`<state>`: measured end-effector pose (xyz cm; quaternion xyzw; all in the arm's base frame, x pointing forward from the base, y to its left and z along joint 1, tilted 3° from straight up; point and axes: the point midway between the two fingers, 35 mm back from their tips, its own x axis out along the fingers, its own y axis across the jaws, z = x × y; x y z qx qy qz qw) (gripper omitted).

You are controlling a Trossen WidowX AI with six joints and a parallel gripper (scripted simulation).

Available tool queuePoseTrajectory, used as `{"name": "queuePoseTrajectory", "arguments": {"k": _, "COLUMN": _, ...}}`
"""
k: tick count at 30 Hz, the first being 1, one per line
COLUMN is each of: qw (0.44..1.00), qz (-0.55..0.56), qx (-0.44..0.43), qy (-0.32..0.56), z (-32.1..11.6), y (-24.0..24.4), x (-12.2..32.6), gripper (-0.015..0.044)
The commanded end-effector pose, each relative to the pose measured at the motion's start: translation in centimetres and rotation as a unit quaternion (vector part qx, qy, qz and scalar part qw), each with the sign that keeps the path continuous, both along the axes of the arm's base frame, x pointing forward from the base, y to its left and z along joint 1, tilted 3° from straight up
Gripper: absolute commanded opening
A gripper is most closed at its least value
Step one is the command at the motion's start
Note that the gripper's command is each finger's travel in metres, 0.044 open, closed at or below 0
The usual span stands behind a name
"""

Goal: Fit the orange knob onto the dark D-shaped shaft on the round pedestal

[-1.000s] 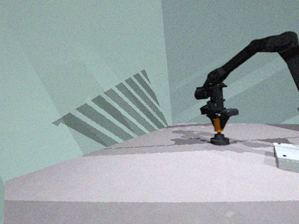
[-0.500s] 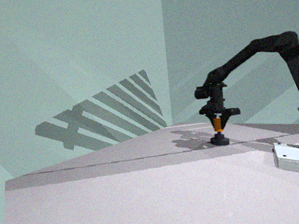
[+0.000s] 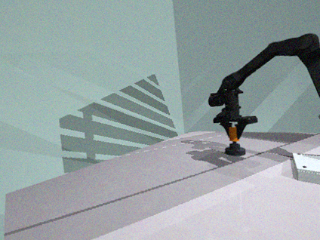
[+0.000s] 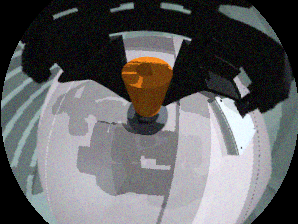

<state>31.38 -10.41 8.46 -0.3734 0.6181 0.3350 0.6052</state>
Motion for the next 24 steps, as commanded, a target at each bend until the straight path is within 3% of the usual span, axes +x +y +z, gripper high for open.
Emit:
{"name": "queuePoseTrajectory", "arguments": {"k": 1, "qw": 1.000, "qz": 0.002, "qx": -0.001, "qy": -0.001, "z": -0.03, "y": -0.07, "x": 0.08, "gripper": 0.0000}}
{"name": "queuePoseTrajectory", "arguments": {"k": 8, "qw": 1.000, "qz": 0.007, "qx": -0.001, "qy": -0.001, "z": 0.48, "y": -0.05, "x": 0.15, "gripper": 0.0000}}
{"name": "queuePoseTrajectory", "arguments": {"k": 15, "qw": 0.994, "qz": 0.106, "qx": -0.002, "qy": 0.005, "z": 0.21, "y": -0.02, "x": 0.07, "gripper": 0.0000}}
{"name": "queuePoseTrajectory", "arguments": {"k": 24, "qw": 0.994, "qz": 0.106, "qx": -0.002, "qy": 0.005, "z": 0.01, "y": -0.01, "x": -0.04, "gripper": 0.0000}}
